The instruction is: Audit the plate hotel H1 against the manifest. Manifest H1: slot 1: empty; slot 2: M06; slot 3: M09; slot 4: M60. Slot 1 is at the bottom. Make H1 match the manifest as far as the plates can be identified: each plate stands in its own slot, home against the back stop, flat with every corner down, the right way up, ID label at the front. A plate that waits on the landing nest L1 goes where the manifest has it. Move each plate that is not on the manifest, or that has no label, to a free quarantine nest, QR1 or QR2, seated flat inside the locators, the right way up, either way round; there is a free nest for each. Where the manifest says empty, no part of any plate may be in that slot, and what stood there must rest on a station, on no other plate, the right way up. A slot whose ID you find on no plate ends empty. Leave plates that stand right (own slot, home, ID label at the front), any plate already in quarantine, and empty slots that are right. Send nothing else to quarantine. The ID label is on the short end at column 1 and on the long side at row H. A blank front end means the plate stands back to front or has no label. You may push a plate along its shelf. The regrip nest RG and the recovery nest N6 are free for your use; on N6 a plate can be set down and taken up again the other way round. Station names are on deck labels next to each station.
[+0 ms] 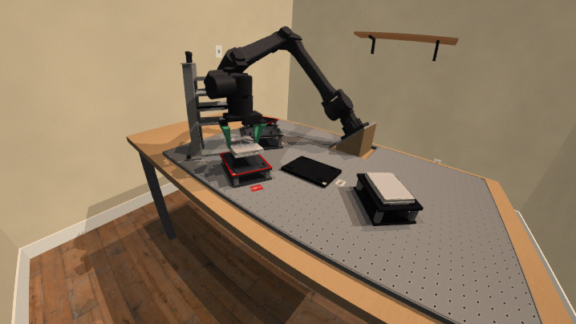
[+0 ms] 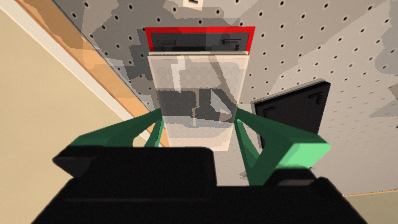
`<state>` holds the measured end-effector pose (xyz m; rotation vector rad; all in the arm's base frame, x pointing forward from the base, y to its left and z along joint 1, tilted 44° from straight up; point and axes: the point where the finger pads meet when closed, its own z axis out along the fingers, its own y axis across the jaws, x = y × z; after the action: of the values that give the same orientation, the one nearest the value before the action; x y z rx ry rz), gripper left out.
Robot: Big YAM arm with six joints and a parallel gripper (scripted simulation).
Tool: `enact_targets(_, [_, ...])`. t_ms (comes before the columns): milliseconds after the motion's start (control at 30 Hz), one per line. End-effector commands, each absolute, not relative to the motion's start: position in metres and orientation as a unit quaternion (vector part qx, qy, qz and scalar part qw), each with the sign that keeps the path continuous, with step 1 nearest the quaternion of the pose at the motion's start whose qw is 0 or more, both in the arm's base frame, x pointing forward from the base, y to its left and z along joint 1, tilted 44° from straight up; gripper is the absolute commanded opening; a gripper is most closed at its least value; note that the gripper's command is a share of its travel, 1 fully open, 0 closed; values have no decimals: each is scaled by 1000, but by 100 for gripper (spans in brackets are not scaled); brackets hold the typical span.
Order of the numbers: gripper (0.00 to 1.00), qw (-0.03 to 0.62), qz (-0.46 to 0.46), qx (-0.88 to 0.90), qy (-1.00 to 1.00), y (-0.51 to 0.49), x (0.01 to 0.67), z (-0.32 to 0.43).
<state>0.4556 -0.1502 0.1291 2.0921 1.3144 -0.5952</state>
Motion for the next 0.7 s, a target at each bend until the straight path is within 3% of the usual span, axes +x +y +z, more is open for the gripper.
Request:
enact_targets(0, [86,292,-233,787,492,-162,455,121])
enact_targets(667, [86,293,-231,787,491,-170,456,116])
